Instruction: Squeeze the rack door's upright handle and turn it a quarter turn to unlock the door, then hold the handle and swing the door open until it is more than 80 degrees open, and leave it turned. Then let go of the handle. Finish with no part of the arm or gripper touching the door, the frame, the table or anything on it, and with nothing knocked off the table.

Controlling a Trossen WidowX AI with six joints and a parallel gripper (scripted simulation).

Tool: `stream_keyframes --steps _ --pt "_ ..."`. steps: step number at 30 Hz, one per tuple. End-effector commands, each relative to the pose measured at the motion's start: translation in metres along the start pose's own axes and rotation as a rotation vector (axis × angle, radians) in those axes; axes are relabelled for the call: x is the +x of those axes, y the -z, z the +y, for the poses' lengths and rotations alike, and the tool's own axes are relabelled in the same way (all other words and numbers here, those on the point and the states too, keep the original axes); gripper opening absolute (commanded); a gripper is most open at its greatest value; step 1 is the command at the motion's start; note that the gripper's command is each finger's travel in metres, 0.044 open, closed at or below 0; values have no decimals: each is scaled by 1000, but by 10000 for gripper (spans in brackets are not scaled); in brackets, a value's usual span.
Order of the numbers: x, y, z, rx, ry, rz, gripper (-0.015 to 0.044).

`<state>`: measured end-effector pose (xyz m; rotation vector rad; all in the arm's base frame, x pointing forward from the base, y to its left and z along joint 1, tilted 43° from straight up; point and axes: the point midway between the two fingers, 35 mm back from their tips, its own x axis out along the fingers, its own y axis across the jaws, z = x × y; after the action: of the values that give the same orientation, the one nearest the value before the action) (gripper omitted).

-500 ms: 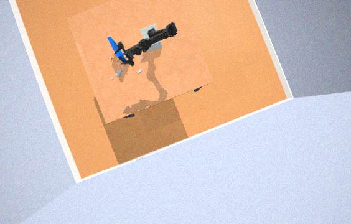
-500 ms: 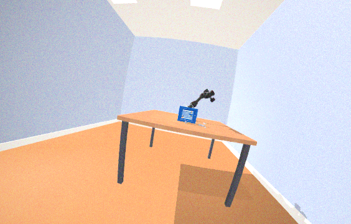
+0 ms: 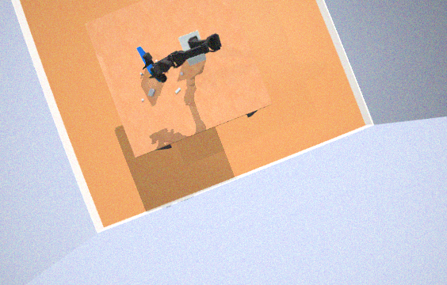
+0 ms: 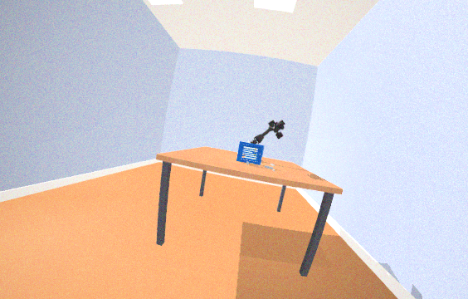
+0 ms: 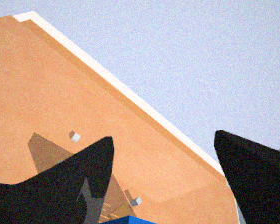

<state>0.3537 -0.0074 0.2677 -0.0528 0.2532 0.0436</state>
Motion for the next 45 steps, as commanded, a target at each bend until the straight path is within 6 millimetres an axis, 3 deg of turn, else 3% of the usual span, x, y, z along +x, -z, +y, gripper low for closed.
stream_keyframes --steps 1,19,32,45 --pt "12 16 -4 -15 -24 102 284" --pt "40 103 -17 26 -204 569 284" --pt "37 153 -22 161 -372 845 284" --pt "26 185 -25 380 -549 1051 284"
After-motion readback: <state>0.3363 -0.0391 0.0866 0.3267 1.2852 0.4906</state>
